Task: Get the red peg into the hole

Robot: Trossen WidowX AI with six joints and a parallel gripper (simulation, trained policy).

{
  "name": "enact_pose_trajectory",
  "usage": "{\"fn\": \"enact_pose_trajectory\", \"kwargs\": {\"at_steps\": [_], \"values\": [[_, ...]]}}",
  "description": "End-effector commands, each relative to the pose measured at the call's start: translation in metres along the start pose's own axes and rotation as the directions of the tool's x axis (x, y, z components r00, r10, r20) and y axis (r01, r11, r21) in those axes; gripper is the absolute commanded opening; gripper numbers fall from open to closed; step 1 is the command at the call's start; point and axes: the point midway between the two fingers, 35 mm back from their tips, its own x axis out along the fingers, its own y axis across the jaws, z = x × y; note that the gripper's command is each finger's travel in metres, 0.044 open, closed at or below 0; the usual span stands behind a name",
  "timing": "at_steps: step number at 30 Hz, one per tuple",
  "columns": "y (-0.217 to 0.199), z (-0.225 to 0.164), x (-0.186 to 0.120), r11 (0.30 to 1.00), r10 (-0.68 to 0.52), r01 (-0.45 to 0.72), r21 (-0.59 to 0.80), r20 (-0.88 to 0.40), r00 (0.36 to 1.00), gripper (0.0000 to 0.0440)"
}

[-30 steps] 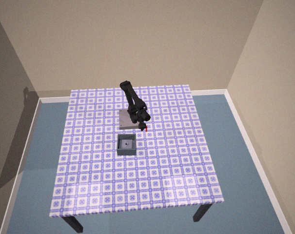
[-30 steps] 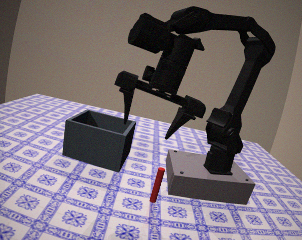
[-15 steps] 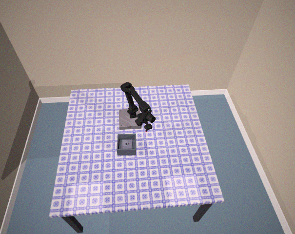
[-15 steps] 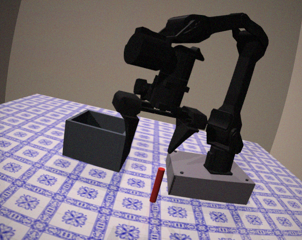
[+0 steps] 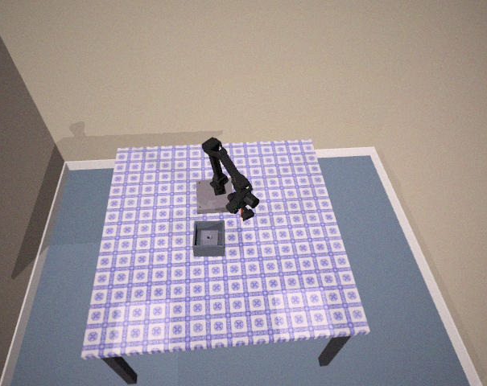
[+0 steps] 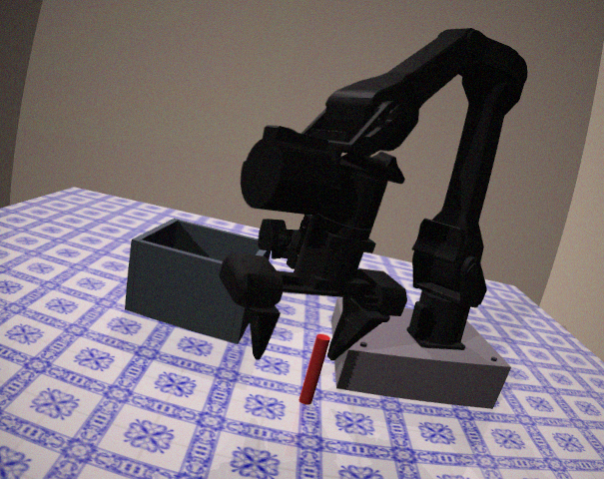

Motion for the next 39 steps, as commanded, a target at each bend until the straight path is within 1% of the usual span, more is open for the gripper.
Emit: {"fn": "enact_pose_trajectory", "kwargs": {"at_steps": [1, 4, 15, 16, 27, 39], "values": [[-0.007, -0.006, 0.012, 0.999, -0.026, 0.026, -0.018, -0.012, 1.000, 0.0377], [-0.013, -0.008, 0.017, 0.998, -0.051, 0.050, -0.024, -0.023, 0.998, 0.0307], [-0.018, -0.012, 0.018, 0.991, -0.108, 0.099, -0.084, -0.098, 0.989, 0.0018], [-0.018, -0.012, 0.018, 0.991, -0.112, 0.103, -0.088, -0.105, 0.988, 0.0000], [-0.015, 0.010, -0.002, 0.986, -0.046, 0.044, -0.162, -0.012, 0.999, 0.0000], [-0.006, 0.038, -0.034, 0.967, 0.019, 0.000, -0.253, 0.069, 0.997, 0.0000]]}}
